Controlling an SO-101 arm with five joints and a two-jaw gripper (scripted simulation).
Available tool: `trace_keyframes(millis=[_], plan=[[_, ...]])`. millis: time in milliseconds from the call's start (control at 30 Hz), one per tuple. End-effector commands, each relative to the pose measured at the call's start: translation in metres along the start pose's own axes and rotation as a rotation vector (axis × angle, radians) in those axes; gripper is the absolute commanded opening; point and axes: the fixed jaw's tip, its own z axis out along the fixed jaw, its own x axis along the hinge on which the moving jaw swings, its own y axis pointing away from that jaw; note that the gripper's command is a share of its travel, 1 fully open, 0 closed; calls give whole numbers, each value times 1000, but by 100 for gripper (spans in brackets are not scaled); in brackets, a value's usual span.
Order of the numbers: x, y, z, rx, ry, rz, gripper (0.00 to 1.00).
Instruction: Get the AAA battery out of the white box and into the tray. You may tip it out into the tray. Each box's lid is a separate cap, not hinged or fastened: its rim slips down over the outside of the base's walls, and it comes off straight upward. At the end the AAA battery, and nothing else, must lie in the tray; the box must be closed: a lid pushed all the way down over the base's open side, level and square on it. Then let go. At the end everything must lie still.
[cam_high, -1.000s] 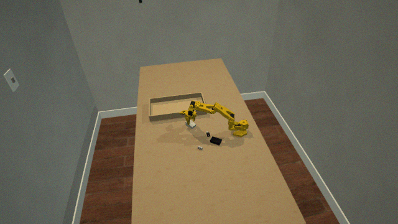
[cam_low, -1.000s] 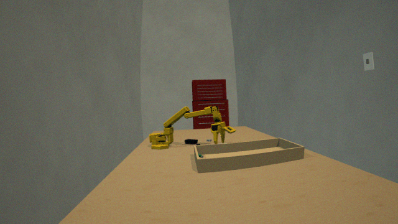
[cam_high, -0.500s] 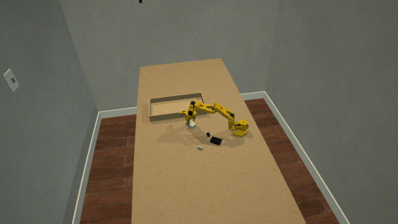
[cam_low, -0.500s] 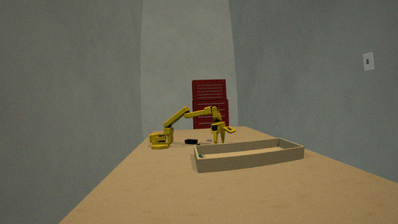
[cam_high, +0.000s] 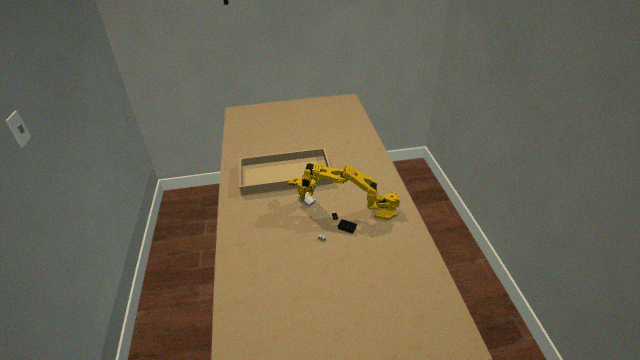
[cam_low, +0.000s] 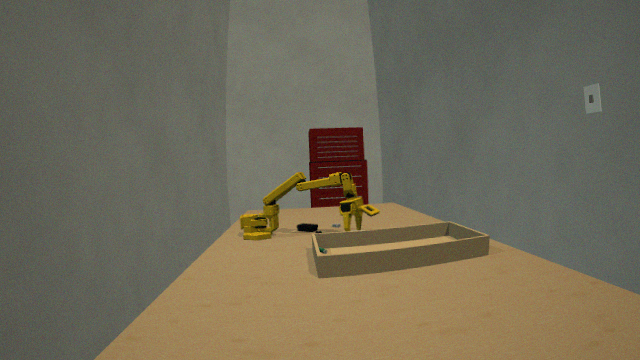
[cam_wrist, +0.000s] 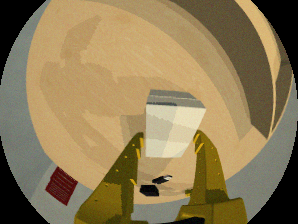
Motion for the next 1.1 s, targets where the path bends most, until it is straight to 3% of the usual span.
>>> trace_keyframes(millis=[0,1067], plan=[[-9,6,-10,-36,-58,10,28],[-9,6,-9,-36,-58,10,26]])
